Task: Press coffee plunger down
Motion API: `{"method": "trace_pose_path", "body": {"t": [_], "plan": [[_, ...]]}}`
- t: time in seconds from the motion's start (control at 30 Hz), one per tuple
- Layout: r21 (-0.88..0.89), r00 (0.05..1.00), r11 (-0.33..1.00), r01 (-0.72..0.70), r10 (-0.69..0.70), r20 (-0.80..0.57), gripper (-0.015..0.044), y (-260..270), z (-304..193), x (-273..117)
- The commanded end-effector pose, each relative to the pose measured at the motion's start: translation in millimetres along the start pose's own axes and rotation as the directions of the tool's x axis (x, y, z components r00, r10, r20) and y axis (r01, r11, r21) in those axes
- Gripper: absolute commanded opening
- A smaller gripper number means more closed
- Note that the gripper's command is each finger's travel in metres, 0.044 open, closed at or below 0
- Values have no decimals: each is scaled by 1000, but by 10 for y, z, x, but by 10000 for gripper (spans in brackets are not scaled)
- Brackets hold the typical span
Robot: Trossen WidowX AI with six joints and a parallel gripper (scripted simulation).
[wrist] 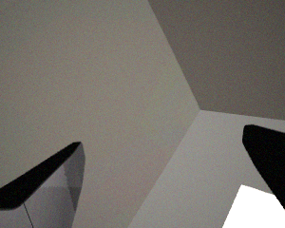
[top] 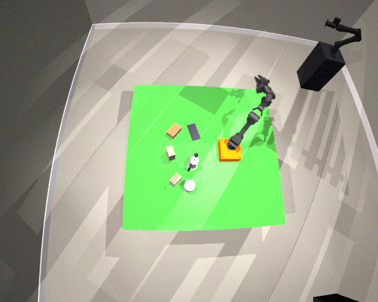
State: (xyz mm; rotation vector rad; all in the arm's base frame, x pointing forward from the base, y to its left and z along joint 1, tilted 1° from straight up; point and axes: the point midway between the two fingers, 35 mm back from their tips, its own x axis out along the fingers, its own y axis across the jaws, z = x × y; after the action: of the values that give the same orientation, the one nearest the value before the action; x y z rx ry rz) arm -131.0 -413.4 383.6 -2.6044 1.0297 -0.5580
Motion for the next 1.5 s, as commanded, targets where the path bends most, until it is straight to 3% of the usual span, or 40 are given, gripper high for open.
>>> {"method": "trace_pose_path", "body": {"t": [0.0, 0.5, 0.73, 0.9, 1.1, 1.27, 1.47], "plan": [[5, 1000, 1000, 3, -3, 0, 426, -7, 4, 13], [458, 975, 865, 203, -219, -18, 440, -1052, 323, 1210], [806, 944, 558, 198, -331, -2, 440, -1991, 745, 1841], [959, 913, 274, 69, -404, 50, 440, -2780, 1144, 2066], [988, 871, -18, -153, -475, 126, 440, -3709, 1583, 2035], [892, 812, -209, -400, -533, 239, 440, -4405, 2005, 1788], [655, 697, -347, -672, -594, 401, 440, -5117, 2480, 1213]]}}
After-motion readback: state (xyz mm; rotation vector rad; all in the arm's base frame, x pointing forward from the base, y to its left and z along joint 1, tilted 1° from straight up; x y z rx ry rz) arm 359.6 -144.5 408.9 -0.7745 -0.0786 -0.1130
